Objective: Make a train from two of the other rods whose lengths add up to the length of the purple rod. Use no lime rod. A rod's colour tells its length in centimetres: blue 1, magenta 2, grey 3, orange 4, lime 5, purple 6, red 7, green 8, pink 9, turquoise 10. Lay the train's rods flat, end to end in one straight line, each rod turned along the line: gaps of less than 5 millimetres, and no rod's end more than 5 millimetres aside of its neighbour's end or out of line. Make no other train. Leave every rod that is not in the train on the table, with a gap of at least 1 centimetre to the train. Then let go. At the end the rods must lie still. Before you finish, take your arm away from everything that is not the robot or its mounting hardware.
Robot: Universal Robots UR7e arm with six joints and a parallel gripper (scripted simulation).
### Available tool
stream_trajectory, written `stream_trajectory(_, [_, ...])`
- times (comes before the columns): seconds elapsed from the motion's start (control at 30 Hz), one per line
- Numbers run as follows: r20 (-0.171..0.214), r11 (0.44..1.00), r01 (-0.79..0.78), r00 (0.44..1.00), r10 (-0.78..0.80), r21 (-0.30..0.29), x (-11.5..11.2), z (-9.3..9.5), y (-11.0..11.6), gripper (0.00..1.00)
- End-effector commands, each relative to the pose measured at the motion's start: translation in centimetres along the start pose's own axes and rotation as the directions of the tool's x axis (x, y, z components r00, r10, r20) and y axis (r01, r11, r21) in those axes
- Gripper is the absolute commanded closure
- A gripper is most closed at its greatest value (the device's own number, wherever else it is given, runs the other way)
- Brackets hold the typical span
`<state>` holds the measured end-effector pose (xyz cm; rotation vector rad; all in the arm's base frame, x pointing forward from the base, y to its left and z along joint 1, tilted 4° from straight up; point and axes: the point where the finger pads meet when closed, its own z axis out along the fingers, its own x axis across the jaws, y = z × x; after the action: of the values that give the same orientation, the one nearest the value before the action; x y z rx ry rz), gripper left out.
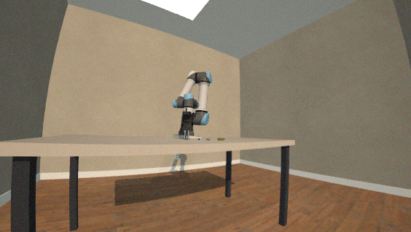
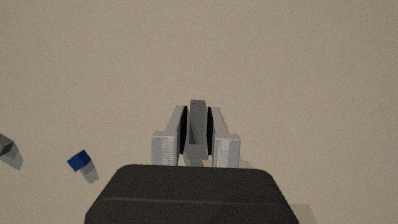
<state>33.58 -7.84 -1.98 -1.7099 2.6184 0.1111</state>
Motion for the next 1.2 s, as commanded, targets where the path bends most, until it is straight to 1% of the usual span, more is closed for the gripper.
stream_trajectory(0.0, [0.0,1.0,0.0,1.0,0.0,0.001,0.0,0.0,0.0,0.52])
stream_trajectory(0.07, [0.0,1.0,0.0,1.0,0.0,0.001,0.0,0.0,0.0,0.52])
stream_trajectory(0.1, [0.0,1.0,0.0,1.0,0.0,0.001,0.0,0.0,0.0,0.46])
stream_trajectory(0.53, [0.0,1.0,0.0,1.0,0.0,0.001,0.0,-0.1,0.0,0.46])
stream_trajectory(0.7, [0.0,1.0,0.0,1.0,0.0,0.001,0.0,-0.7,0.0,0.46])
stream_trajectory(0.77, [0.0,1.0,0.0,1.0,0.0,0.001,0.0,-0.7,0.0,0.46])
stream_trajectory(0.93, [0.0,1.0,0.0,1.0,0.0,0.001,0.0,-2.4,0.0,0.46])
stream_trajectory(1.17, [0.0,1.0,0.0,1.0,0.0,0.001,0.0,-6.0,0.0,0.46])
